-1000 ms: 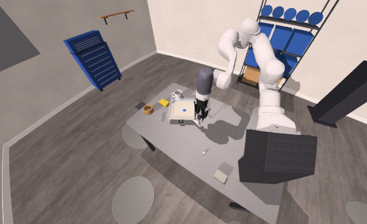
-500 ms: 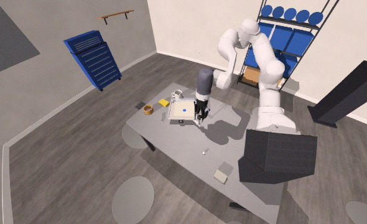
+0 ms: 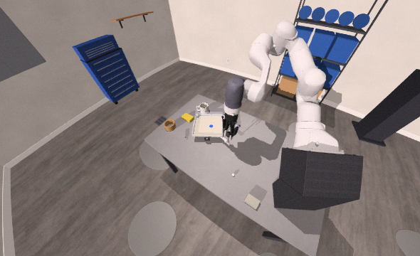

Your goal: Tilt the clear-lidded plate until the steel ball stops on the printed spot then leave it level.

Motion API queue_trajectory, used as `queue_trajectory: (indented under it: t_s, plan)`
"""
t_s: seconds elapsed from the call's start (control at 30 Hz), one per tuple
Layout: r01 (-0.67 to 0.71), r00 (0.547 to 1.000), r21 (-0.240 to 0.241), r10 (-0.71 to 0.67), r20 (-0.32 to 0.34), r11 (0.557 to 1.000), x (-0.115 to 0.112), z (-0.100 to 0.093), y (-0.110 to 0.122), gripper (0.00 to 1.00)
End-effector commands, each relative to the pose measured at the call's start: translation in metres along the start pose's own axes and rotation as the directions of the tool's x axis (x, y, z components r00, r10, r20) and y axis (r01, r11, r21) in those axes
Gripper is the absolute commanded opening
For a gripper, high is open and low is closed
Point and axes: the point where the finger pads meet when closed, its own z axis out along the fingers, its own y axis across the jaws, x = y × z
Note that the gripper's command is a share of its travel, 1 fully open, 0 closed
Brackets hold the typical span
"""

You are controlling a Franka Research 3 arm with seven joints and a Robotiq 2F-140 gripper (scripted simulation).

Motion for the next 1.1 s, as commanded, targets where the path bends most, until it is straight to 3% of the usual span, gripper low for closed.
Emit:
queue_trajectory:
  t_s: [0.0,1.07]
  plan:
    - [-0.007,1.000,-0.010,0.006,-0.012,1.000,0.0044,0.0055,0.0022,0.00]
    - [-0.007,1.000,-0.010,0.006,-0.012,1.000,0.0060,0.0082,0.0033,0.00]
